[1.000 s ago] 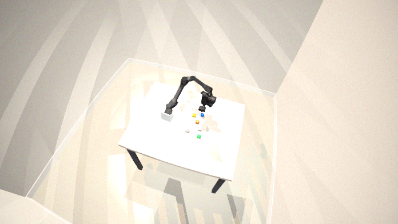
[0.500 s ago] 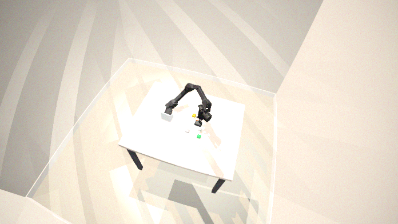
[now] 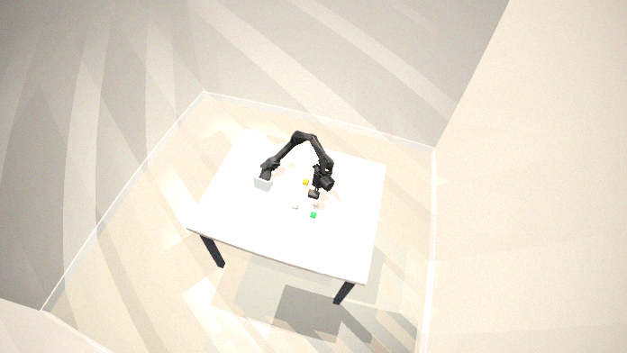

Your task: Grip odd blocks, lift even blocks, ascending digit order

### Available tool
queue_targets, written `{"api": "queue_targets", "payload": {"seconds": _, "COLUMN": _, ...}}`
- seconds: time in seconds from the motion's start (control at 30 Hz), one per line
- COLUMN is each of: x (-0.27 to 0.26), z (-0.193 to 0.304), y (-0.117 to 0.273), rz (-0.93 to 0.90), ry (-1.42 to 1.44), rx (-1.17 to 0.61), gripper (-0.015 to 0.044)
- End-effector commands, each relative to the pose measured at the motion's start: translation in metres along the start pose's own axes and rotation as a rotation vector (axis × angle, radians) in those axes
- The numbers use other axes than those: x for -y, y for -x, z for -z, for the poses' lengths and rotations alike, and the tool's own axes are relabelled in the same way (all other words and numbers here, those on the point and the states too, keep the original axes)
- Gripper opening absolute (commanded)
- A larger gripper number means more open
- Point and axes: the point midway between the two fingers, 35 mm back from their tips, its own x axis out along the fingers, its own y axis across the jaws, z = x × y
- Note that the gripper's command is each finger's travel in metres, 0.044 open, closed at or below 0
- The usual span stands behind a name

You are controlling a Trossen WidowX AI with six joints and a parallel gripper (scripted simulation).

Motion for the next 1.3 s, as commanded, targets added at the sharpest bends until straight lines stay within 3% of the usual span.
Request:
{"api": "queue_targets", "payload": {"seconds": 0.0, "x": 0.001, "z": 0.0, "y": 0.001, "rz": 0.004, "ry": 0.007, "rx": 0.001, "gripper": 0.04}}
{"api": "queue_targets", "payload": {"seconds": 0.2, "x": 0.008, "z": -0.004, "y": 0.001, "rz": 0.004, "ry": 0.007, "rx": 0.001, "gripper": 0.04}}
{"api": "queue_targets", "payload": {"seconds": 0.47, "x": 0.077, "z": -0.03, "y": 0.002, "rz": 0.008, "ry": 0.009, "rx": 0.003, "gripper": 0.04}}
{"api": "queue_targets", "payload": {"seconds": 1.13, "x": 0.077, "z": -0.03, "y": 0.002, "rz": 0.008, "ry": 0.009, "rx": 0.003, "gripper": 0.04}}
{"api": "queue_targets", "payload": {"seconds": 1.27, "x": 0.049, "z": -0.022, "y": 0.003, "rz": 0.007, "ry": 0.008, "rx": 0.003, "gripper": 0.04}}
